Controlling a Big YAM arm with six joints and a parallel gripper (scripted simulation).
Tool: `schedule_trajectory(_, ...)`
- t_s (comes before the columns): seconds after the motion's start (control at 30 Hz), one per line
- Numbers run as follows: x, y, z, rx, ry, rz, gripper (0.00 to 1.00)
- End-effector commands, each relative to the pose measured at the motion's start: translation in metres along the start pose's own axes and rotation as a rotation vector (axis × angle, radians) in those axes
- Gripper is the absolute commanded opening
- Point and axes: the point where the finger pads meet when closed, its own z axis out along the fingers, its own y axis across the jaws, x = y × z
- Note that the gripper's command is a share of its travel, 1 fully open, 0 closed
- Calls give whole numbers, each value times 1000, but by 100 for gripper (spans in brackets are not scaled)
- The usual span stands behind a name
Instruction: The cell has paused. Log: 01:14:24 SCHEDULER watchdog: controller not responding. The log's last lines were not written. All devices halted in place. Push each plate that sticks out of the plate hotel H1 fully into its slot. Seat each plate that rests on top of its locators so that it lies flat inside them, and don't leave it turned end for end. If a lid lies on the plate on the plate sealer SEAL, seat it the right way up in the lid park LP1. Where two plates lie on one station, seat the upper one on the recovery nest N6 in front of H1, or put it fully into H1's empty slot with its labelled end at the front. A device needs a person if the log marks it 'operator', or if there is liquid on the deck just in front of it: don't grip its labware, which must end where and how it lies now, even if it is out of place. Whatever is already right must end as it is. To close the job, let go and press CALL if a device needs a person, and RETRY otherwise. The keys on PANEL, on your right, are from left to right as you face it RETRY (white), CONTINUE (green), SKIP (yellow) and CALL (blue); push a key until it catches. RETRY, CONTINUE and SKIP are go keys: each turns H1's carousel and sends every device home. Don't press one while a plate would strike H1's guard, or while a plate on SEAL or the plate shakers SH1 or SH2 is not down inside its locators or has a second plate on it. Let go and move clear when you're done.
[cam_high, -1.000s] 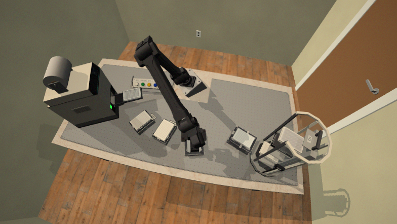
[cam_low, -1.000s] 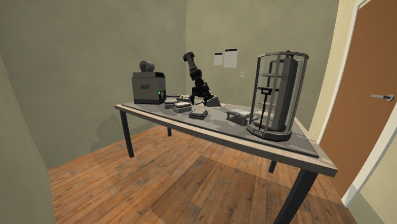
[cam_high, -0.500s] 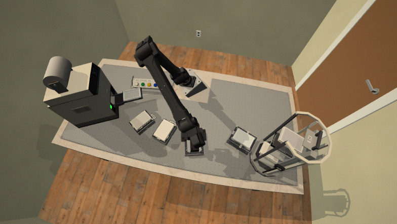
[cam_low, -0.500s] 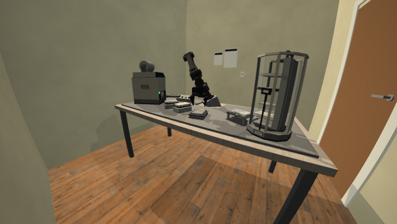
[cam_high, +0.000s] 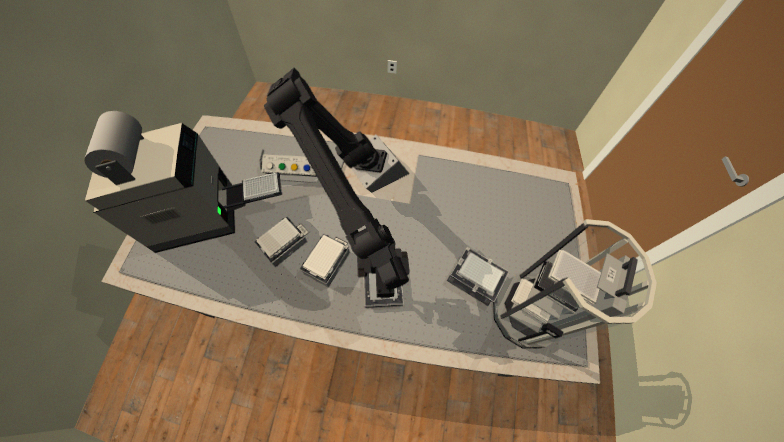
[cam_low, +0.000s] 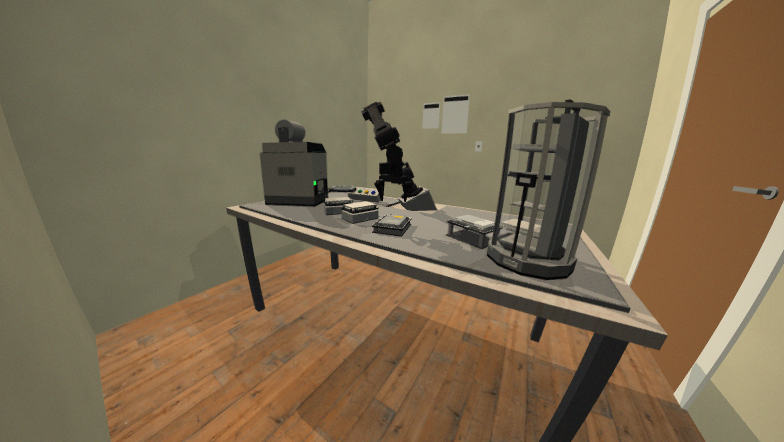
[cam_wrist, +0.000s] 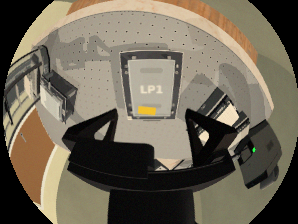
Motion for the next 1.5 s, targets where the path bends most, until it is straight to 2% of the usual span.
schedule_trajectory(0.0, -18, 1, -34, -15, -51, 20, 100)
schedule_trajectory(0.33, -17, 0, -62, -16, -52, 21, 100)
schedule_trajectory(0.4, -17, 0, -62, -16, -52, 21, 100)
schedule_trajectory(0.43, -15, 6, -53, -7, -26, 7, 100)
schedule_trajectory(0.53, -16, 1, -72, -17, -51, 20, 100)
schedule_trajectory(0.87, -15, 0, -100, -19, -52, 22, 100)
schedule_trajectory(0.97, -15, 1, -101, -18, -49, 20, 100)
schedule_trajectory(1.0, -14, 7, -93, -8, -24, 6, 100)
schedule_trajectory(1.2, -14, -1, -121, -21, -52, 22, 100)
schedule_trajectory(1.37, -13, 2, -130, -17, -40, 16, 100)
schedule_trajectory(1.47, -13, 0, -142, -21, -48, 20, 100)
